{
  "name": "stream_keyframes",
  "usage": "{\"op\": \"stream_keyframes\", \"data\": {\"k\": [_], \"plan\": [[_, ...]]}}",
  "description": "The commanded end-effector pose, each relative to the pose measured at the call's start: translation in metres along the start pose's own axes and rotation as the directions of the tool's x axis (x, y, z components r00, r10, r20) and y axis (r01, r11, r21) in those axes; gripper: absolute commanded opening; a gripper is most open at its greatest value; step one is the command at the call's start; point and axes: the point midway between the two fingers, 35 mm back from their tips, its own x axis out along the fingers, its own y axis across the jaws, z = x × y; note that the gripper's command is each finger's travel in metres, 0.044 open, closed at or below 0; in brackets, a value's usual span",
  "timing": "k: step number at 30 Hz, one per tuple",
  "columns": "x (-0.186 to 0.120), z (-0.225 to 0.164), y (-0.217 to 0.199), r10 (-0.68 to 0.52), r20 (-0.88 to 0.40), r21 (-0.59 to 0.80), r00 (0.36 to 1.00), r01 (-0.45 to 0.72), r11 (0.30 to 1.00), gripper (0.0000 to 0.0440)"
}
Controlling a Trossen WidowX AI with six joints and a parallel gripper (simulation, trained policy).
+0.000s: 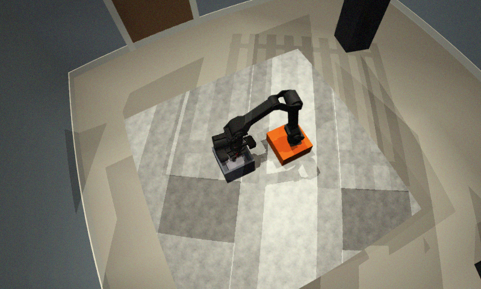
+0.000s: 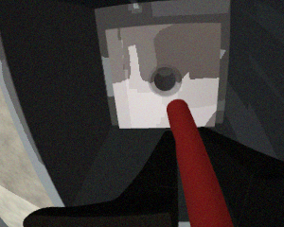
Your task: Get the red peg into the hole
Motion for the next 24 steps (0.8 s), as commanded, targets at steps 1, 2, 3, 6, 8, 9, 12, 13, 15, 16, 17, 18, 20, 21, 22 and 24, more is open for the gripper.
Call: {"op": "stream_keyframes", "data": {"k": [1, 2, 3, 6, 8, 9, 12, 13, 15, 16, 17, 18, 20, 21, 22, 24], "plan": [[0.012, 0.003, -0.001, -0.015, -0.010, -0.005, 1.000, 0.015, 1.000, 0.0000], [0.014, 0.004, 0.000, -0.016, -0.011, -0.007, 1.000, 0.016, 1.000, 0.0000], [0.017, 0.004, 0.000, -0.018, -0.012, -0.009, 1.000, 0.018, 1.000, 0.0000], [0.024, 0.005, 0.000, -0.023, -0.017, -0.019, 1.000, 0.023, 1.000, 0.0000], [0.029, 0.005, 0.001, -0.026, -0.019, -0.025, 0.999, 0.026, 0.999, 0.0000], [0.032, 0.006, 0.001, -0.028, -0.020, -0.029, 0.999, 0.027, 0.999, 0.0000], [0.038, 0.007, 0.001, -0.032, -0.018, -0.037, 0.999, 0.031, 0.999, 0.0000], [0.040, 0.007, 0.001, -0.034, -0.017, -0.040, 0.999, 0.033, 0.999, 0.0000], [0.044, 0.008, 0.002, -0.040, -0.012, -0.046, 0.999, 0.039, 0.998, 0.0000], [0.045, 0.009, 0.002, -0.043, -0.010, -0.049, 0.999, 0.042, 0.998, 0.0002], [0.046, 0.009, 0.002, -0.046, -0.008, -0.053, 0.999, 0.046, 0.998, 0.0007], [0.047, 0.010, 0.002, -0.050, -0.007, -0.056, 0.999, 0.049, 0.997, 0.0016], [0.050, 0.010, 0.003, -0.057, -0.007, -0.063, 0.998, 0.056, 0.996, 0.0044], [0.051, 0.010, 0.003, -0.062, -0.009, -0.067, 0.998, 0.061, 0.996, 0.0060], [0.052, 0.010, 0.002, -0.067, -0.010, -0.070, 0.998, 0.066, 0.995, 0.0077], [0.054, 0.009, 0.001, -0.076, -0.017, -0.074, 0.997, 0.074, 0.994, 0.0103]]}}
